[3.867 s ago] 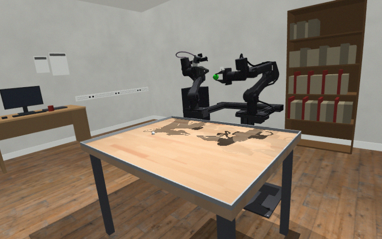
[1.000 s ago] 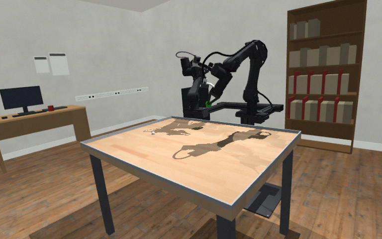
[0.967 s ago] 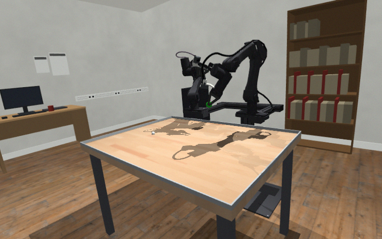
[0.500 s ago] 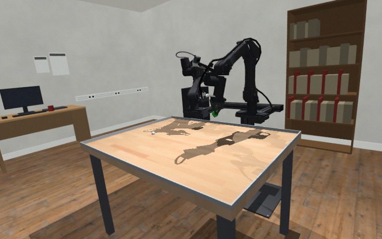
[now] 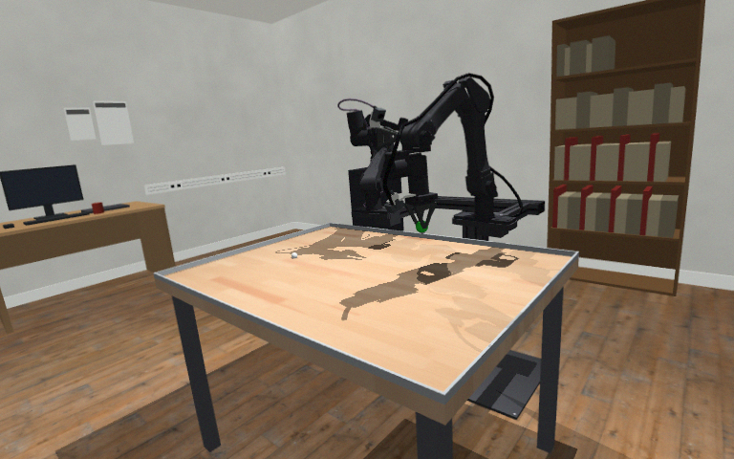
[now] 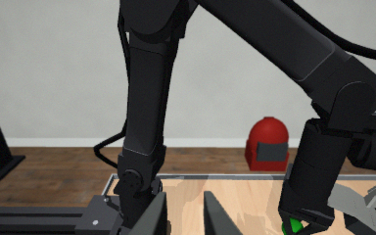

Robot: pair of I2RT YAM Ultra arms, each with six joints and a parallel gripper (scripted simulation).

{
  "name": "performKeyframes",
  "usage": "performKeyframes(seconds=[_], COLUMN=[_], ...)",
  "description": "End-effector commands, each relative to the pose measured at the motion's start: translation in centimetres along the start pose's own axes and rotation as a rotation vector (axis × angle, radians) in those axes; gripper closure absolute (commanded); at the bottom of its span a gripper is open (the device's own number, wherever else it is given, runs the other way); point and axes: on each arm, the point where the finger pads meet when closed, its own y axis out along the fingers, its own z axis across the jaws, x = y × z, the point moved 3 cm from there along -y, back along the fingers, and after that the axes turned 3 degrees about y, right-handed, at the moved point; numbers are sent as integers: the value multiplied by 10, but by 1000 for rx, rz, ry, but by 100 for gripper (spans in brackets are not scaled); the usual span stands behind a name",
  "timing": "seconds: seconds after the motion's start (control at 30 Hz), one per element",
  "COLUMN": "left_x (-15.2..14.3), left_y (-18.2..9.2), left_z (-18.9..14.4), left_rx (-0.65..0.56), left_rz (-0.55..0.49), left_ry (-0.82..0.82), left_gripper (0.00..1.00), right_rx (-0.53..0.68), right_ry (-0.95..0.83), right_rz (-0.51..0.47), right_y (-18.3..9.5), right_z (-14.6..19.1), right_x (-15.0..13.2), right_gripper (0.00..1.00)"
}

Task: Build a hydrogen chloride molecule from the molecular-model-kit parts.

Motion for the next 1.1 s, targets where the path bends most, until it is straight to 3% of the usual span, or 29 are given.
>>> performKeyframes(seconds=[0.0,0.2,0.23,0.57,1.07], left_x=[13,5,5,14,14], left_y=[-19,-14,-15,-24,-24], left_z=[2,0,-1,1,1], left_rx=[3,-5,-5,5,5], left_rz=[-87,-89,-92,-125,-125], left_ry=[8,15,20,17,17], left_gripper=[100,100,100,100,100], right_rx=[-9,-9,-9,-20,-275], right_ry=[-63,-63,-63,-53,114], right_rz=[-20,-20,-20,-16,70], right_y=[-3,-3,-3,-4,-9], right_z=[4,4,4,1,-74], right_x=[16,16,16,15,1], right_gripper=[82,82,63,63,63])
